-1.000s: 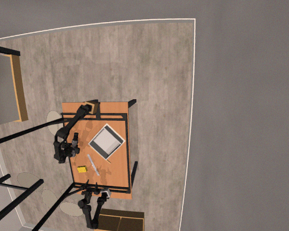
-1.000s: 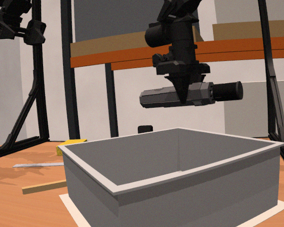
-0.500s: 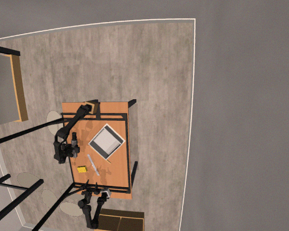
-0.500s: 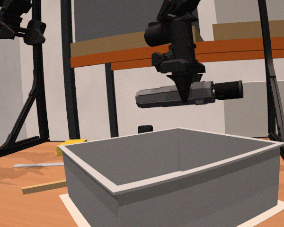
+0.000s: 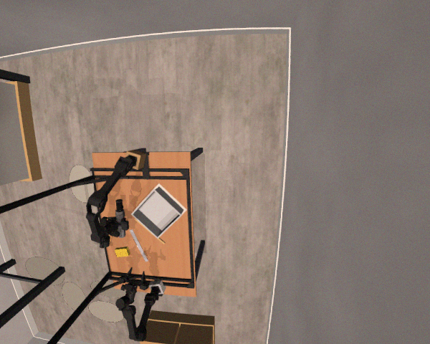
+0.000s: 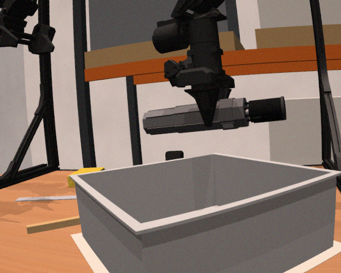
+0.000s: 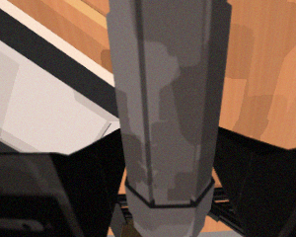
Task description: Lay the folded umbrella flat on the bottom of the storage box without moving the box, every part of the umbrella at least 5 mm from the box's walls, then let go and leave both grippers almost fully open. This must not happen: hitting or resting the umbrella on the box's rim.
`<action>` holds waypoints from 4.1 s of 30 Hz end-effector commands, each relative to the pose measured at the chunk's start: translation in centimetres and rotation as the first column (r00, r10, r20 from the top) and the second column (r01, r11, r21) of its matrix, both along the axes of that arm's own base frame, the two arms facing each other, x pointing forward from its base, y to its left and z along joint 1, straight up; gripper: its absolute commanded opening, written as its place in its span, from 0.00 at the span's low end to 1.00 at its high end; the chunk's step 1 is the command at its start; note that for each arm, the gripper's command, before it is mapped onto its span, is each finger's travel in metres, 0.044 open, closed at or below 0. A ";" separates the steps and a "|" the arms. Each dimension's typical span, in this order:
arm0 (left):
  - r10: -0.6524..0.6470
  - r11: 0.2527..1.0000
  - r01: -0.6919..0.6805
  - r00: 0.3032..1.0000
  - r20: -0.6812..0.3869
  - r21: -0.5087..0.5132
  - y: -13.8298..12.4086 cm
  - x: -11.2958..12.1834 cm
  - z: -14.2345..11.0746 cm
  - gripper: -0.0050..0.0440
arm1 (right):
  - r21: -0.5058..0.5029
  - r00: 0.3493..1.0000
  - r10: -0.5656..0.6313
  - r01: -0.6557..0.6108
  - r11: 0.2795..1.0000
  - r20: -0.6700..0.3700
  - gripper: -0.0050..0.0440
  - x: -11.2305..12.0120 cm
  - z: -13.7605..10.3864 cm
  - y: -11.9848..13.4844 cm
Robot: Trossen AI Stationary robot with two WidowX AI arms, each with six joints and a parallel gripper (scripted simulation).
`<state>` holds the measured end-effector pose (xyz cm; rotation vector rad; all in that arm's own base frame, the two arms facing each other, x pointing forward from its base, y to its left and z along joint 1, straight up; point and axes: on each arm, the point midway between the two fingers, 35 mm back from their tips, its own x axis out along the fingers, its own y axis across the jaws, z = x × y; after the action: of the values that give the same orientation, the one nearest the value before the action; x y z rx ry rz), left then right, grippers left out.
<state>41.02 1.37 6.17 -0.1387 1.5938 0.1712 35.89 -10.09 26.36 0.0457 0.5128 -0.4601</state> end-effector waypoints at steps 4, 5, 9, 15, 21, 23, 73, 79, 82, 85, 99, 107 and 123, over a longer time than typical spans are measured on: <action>0.009 1.000 -0.008 1.000 0.021 -0.002 4.4 -0.6 0.8 0.10 | 0.005 1.000 -0.001 0.001 1.000 0.001 0.92 0.0 0.0 0.0; 0.010 1.000 -0.010 1.000 0.021 -0.003 5.1 -0.7 0.8 0.10 | 0.005 1.000 -0.001 0.001 1.000 0.001 0.92 0.0 0.0 0.0; 0.018 1.000 -0.018 1.000 0.022 -0.005 7.8 -1.3 0.7 0.10 | 0.005 1.000 -0.001 0.001 1.000 0.001 0.92 0.0 0.0 0.0; 0.025 1.000 -0.025 0.999 0.023 -0.008 10.4 -2.1 0.7 0.10 | 0.005 1.000 -0.001 0.001 1.000 0.001 0.92 0.0 0.0 0.0; 0.037 0.999 -0.036 0.999 0.025 -0.011 14.2 -3.7 0.6 0.10 | 0.005 1.000 -0.001 0.001 1.000 0.001 0.92 0.0 0.0 0.0; 0.040 0.999 -0.040 0.999 0.025 -0.013 15.5 -4.3 0.6 0.10 | 0.005 1.000 -0.001 0.001 1.000 0.001 0.92 0.0 0.0 0.0; 0.061 0.998 -0.060 0.998 0.030 -0.018 21.7 -8.2 -12.1 0.10 | 0.005 1.000 -0.001 0.001 1.000 0.001 0.92 0.0 0.0 0.0; 0.061 0.998 -0.060 0.998 0.030 -0.018 21.7 -8.2 -12.1 0.35 | 0.005 1.000 -0.001 0.001 1.000 0.001 0.92 0.0 0.0 0.0; 0.061 0.998 -0.060 0.998 0.030 -0.018 21.7 -8.2 -12.1 0.40 | 0.005 1.000 -0.001 0.001 1.000 0.001 0.92 0.0 0.0 0.0; 0.061 0.998 -0.060 0.998 0.030 -0.018 21.7 -8.2 -12.1 0.54 | 0.005 1.000 -0.001 0.001 1.000 0.001 0.92 0.0 0.0 0.0; 0.061 0.998 -0.060 0.998 0.030 -0.018 21.7 -8.2 -12.1 0.71 | 0.005 1.000 -0.001 0.001 1.000 0.001 0.92 0.0 0.0 0.0; 0.061 0.998 -0.060 0.998 0.030 -0.018 21.7 -8.2 -12.1 0.71 | 0.005 1.000 -0.001 0.001 1.000 0.001 0.92 0.0 0.0 0.0; 0.061 0.998 -0.060 0.998 0.030 -0.018 21.7 -8.2 -12.1 0.71 | 0.005 1.000 -0.001 0.001 1.000 0.001 0.92 0.0 0.0 0.0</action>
<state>32.75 23.14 -5.87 -0.2028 1.5636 0.2081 35.88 -10.08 26.35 0.0459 0.5130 -0.4600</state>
